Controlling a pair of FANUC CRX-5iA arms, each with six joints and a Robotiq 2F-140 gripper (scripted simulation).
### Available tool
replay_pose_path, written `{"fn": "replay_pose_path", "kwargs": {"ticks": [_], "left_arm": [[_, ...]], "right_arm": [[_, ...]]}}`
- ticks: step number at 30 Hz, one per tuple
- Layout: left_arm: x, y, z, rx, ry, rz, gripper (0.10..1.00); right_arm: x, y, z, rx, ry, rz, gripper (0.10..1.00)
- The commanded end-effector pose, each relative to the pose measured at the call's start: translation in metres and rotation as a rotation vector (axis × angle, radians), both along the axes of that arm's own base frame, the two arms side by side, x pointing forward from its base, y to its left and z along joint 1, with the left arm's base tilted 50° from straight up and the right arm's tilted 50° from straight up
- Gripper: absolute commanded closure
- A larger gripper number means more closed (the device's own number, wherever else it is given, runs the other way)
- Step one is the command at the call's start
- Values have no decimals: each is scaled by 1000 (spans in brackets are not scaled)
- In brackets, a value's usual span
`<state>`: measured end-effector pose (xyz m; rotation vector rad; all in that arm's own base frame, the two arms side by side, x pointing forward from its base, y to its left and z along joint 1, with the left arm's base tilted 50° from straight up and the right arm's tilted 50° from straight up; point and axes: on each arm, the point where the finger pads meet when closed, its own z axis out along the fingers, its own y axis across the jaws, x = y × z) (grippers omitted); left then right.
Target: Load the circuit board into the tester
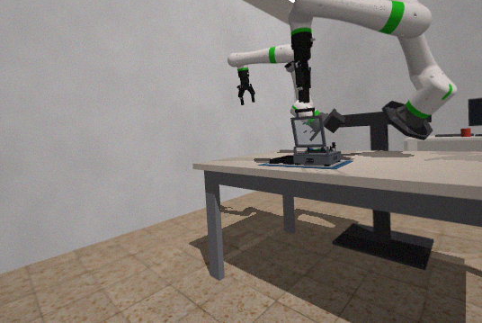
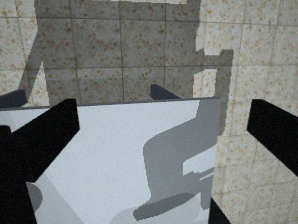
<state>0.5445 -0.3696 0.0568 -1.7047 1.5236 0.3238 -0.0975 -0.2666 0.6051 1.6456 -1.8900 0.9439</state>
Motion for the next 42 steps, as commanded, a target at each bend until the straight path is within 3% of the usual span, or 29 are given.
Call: {"fn": "replay_pose_path", "kwargs": {"ticks": [1, 42], "left_arm": [[0, -1, 1, -1, 0, -1, 729], [1, 2, -2, -1, 0, -1, 729]], "right_arm": [[-1, 1, 1, -2, 0, -1, 98], [-1, 1, 1, -2, 0, -1, 98]]}}
